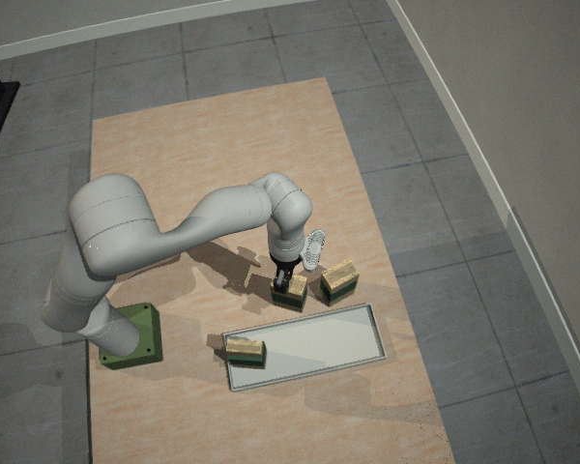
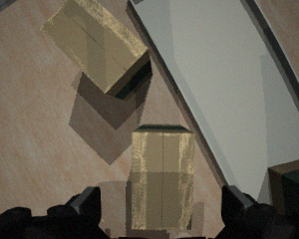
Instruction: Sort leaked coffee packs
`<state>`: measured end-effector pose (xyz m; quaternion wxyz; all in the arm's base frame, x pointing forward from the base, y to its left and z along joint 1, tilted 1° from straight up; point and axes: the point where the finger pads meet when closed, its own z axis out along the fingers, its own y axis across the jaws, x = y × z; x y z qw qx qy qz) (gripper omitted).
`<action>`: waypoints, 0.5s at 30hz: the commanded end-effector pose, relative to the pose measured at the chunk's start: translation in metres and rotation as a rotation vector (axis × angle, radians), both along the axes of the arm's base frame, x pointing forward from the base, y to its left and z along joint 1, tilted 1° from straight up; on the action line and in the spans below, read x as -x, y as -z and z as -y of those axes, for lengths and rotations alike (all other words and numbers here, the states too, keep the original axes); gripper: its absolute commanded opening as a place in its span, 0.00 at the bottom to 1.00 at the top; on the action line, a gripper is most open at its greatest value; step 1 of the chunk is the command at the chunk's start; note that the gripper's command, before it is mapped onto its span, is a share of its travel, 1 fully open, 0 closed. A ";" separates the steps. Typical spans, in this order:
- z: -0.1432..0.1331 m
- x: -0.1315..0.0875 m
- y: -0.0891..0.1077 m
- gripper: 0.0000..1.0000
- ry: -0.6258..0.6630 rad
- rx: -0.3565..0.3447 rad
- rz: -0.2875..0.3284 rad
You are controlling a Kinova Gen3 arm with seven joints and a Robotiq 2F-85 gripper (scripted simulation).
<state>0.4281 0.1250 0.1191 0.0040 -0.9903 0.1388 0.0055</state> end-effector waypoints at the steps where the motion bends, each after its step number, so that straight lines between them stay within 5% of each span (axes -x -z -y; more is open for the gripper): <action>1: -0.002 -0.004 0.000 0.84 -0.021 -0.002 0.001; 15: -0.017 -0.065 -0.002 0.84 -0.403 -0.005 0.008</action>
